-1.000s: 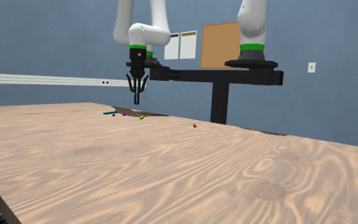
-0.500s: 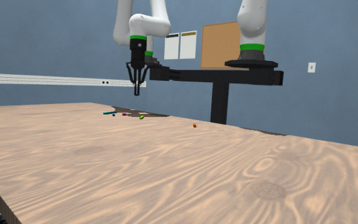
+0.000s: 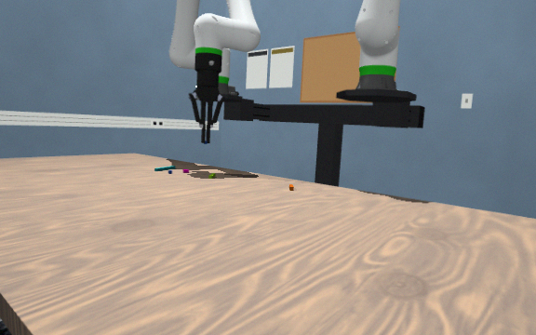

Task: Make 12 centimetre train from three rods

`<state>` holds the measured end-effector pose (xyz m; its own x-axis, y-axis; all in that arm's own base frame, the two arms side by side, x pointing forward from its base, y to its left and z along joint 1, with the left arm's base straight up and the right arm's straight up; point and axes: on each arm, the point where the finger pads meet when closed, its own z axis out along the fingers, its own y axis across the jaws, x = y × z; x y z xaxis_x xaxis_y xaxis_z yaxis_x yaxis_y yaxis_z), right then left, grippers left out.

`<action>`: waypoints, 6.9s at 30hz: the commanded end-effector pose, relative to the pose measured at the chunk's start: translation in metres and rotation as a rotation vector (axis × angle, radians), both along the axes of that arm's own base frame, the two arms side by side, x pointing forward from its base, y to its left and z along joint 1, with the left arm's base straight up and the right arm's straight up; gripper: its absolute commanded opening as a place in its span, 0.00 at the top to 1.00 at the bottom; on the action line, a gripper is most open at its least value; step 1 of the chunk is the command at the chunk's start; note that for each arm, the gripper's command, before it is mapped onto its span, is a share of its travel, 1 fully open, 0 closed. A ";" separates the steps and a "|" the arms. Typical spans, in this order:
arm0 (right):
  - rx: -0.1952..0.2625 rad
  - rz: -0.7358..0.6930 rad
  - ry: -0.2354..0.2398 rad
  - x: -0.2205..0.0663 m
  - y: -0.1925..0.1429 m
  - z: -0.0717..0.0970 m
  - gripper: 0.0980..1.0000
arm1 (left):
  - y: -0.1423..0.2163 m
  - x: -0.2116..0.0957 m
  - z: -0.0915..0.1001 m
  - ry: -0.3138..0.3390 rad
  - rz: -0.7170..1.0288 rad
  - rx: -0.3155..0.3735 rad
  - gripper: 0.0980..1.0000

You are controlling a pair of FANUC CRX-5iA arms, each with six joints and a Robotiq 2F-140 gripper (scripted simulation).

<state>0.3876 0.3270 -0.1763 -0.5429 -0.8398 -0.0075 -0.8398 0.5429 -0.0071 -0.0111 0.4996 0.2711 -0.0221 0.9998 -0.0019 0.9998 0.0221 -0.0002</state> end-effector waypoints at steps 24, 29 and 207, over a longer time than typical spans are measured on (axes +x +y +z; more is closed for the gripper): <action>-0.002 0.154 0.008 0.149 0.125 -0.001 0.97 | 0.000 0.000 0.001 0.000 0.000 0.002 0.00; -0.002 0.154 0.008 0.149 0.125 -0.001 0.97 | 0.000 0.000 0.001 0.000 0.000 0.002 0.00; -0.002 0.154 0.008 0.150 0.126 -0.078 0.85 | 0.000 0.000 0.001 0.000 0.000 0.002 0.00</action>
<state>0.5365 0.4523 -0.2645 -0.4077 -0.9131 0.0006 -0.9131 0.4077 0.0003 -0.0111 0.4996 0.2711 -0.0221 0.9998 -0.0019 0.9998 0.0221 -0.0002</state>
